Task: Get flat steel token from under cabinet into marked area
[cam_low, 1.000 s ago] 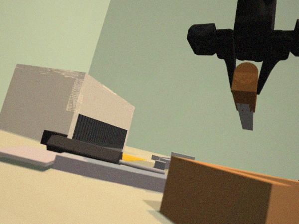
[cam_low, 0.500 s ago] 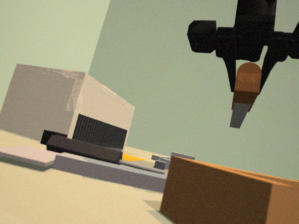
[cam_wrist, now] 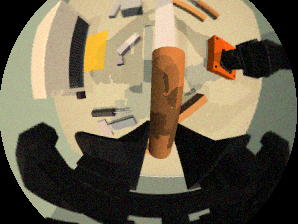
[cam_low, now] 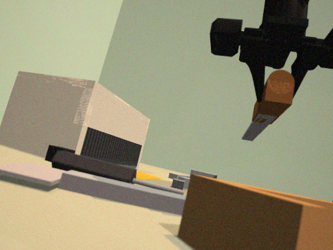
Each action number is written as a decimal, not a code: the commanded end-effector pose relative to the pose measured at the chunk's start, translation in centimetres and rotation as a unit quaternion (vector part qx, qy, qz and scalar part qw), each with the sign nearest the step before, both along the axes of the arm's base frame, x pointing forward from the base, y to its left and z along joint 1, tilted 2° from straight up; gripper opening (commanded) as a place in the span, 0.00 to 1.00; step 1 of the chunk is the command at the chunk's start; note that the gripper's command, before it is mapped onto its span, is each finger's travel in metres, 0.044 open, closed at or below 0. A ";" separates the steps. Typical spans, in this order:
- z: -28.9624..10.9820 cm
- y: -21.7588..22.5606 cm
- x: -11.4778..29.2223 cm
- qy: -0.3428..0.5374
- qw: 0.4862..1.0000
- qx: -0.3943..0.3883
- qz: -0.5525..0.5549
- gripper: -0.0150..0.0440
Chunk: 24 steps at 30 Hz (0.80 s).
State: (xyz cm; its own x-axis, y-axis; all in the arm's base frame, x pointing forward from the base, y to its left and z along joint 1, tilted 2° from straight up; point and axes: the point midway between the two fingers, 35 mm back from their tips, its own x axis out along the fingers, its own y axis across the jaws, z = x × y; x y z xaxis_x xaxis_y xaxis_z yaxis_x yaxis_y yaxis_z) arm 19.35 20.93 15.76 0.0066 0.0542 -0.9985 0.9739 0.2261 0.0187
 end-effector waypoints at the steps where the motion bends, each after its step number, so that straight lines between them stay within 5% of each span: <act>1: 0.1 -0.1 0.1 -0.004 1.000 -0.003 0.018 0.25; 24: 0.1 0.0 0.0 -0.009 0.994 -0.004 0.109 0.25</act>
